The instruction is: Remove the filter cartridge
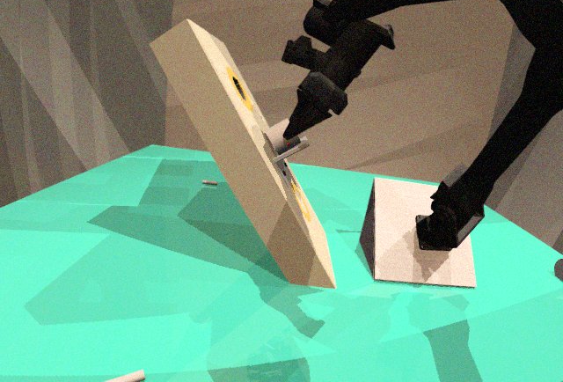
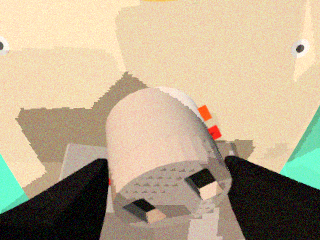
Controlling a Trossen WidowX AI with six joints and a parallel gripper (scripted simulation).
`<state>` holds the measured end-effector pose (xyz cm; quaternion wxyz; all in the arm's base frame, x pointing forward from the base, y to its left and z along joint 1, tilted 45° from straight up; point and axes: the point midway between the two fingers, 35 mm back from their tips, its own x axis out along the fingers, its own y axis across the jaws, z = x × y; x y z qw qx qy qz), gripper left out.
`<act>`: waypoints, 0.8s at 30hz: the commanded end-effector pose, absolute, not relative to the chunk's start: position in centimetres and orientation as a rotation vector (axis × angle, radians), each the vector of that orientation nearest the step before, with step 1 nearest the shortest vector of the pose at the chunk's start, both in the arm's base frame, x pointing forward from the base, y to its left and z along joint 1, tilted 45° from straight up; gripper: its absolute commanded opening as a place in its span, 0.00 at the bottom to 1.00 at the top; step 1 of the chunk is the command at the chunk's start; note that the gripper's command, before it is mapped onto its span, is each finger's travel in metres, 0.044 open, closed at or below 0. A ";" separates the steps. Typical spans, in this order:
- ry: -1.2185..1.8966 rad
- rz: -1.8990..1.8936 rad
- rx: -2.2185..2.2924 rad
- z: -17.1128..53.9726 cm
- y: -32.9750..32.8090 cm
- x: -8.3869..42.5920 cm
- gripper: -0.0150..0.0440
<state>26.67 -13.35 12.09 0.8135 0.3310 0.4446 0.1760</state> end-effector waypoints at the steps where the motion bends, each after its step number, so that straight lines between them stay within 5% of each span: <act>1: 0.951 0.375 0.703 12.1 -13.4 26.7 0.41; 5: 0.950 0.375 0.704 12.7 -14.0 27.2 0.25; 24: 0.934 0.262 0.783 18.2 -19.5 24.1 0.25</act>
